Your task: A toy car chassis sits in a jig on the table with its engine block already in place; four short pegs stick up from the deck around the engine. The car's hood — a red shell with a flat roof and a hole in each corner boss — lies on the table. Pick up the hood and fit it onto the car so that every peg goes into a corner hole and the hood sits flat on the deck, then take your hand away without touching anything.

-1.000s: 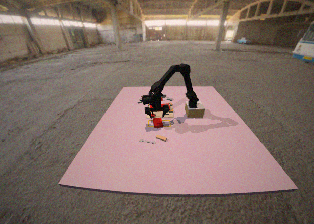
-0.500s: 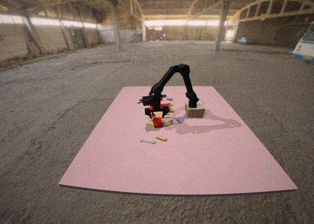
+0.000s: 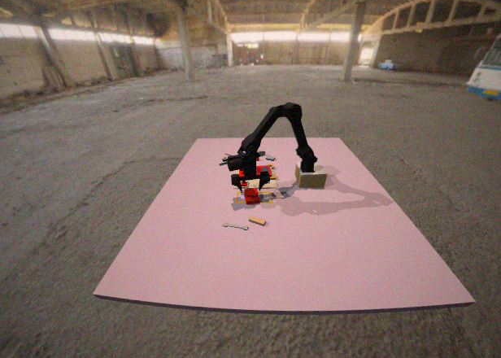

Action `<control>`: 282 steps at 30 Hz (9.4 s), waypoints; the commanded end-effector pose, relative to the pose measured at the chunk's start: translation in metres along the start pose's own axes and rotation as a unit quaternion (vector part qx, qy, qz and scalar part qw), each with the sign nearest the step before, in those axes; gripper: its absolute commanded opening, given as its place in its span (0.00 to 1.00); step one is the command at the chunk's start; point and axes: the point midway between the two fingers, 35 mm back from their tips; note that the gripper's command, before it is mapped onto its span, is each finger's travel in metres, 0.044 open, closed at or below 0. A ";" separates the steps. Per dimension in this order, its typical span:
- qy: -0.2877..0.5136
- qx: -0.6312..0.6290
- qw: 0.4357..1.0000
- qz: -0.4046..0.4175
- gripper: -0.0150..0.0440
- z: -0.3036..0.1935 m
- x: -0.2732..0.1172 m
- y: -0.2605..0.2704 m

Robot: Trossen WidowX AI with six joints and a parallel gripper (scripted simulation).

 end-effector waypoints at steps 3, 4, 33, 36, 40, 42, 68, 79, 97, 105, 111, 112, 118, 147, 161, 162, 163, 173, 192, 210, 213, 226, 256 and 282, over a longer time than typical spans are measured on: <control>0.000 -0.001 1.000 -0.006 1.00 0.000 0.007 -0.003; 0.000 -0.001 1.000 -0.006 1.00 0.000 0.007 -0.003; 0.000 -0.001 1.000 -0.006 1.00 0.001 0.022 -0.005; 0.000 -0.001 1.000 -0.006 1.00 0.001 0.023 -0.005; 0.000 -0.001 1.000 -0.006 1.00 0.001 0.025 -0.005; 0.000 -0.001 1.000 -0.006 1.00 0.001 0.026 -0.005; 0.000 -0.001 1.000 -0.006 1.00 0.001 0.039 -0.005; -0.001 0.001 1.000 -0.002 0.84 0.001 0.038 -0.003; -0.001 0.001 1.000 -0.002 0.31 0.001 0.029 -0.003; -0.001 0.001 1.000 -0.002 0.25 0.001 0.008 -0.003; -0.001 0.001 1.000 -0.002 0.25 0.001 -0.010 -0.002; -0.001 0.001 1.000 -0.002 0.25 0.001 -0.014 -0.002; -0.001 0.001 1.000 -0.002 0.25 0.001 -0.032 -0.002; -0.001 -0.100 0.995 -0.008 0.25 0.030 -0.055 0.004; 0.000 -0.209 0.978 -0.008 0.25 0.063 -0.055 0.009; 0.000 -0.217 0.976 -0.008 0.25 0.066 -0.055 0.009; 0.000 -0.225 0.974 -0.008 0.25 0.068 -0.055 0.009; 0.000 -0.300 0.954 -0.008 0.25 0.093 -0.056 0.011; 0.000 -0.440 0.898 -0.008 0.25 0.138 -0.058 0.008; -0.001 -0.563 0.826 -0.008 0.25 0.181 -0.060 0.001; -0.001 -0.583 0.812 -0.008 0.25 0.188 -0.060 -0.001; -0.002 -0.664 0.748 -0.008 0.25 0.218 -0.062 -0.010; -0.002 -0.672 0.740 -0.009 0.25 0.224 -0.012 -0.014; -0.002 -0.672 0.740 -0.009 0.25 0.224 -0.010 -0.016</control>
Point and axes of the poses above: the point midway between the two fingers, 35 mm back from their tips, its own x axis out along the fingers, its own y axis across the jaws, z = x × y
